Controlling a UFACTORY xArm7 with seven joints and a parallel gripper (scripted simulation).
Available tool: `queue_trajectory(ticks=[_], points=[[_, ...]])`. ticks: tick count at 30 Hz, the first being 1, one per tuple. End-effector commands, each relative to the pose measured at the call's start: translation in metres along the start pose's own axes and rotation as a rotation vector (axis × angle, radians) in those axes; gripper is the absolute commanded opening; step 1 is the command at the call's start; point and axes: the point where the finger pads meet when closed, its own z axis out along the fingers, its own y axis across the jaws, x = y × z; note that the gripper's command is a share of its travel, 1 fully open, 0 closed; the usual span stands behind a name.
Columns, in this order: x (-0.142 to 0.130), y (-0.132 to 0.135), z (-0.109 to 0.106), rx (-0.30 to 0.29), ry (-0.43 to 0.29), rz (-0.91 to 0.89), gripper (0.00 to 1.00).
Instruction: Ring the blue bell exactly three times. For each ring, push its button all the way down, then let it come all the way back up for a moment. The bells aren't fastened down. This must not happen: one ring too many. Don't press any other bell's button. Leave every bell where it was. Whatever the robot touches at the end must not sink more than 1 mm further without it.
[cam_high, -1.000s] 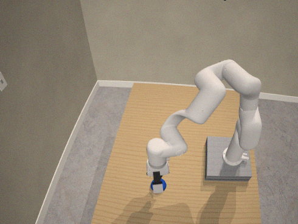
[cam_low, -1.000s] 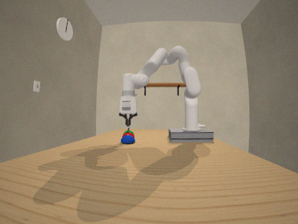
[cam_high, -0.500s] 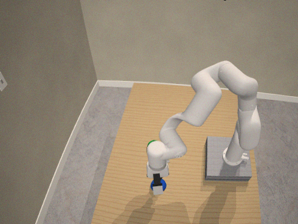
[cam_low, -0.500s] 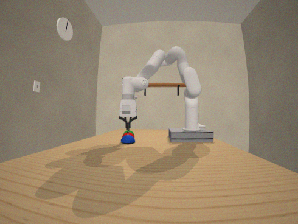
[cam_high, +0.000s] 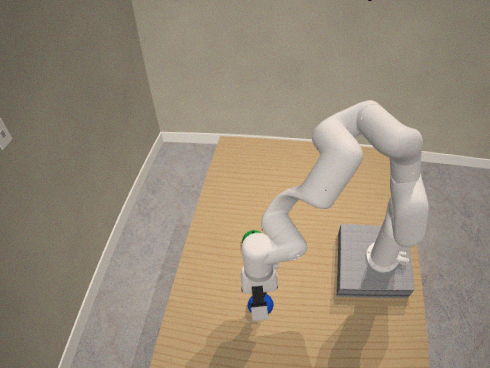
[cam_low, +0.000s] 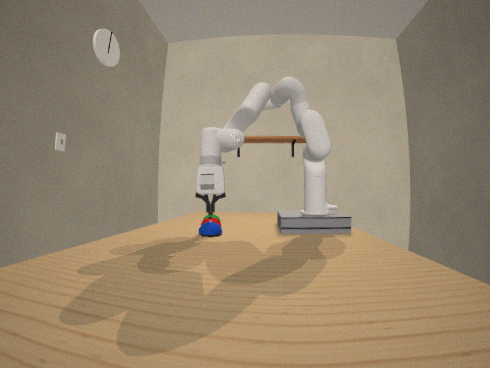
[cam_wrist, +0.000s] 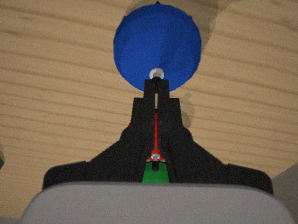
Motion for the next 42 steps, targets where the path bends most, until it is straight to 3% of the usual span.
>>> queue_trajectory(ticks=[1,42], points=[[0.0,0.002,-0.001,-0.004,0.0,0.0,0.0],[0.0,0.002,0.012,-0.004,0.0,0.0,0.0]])
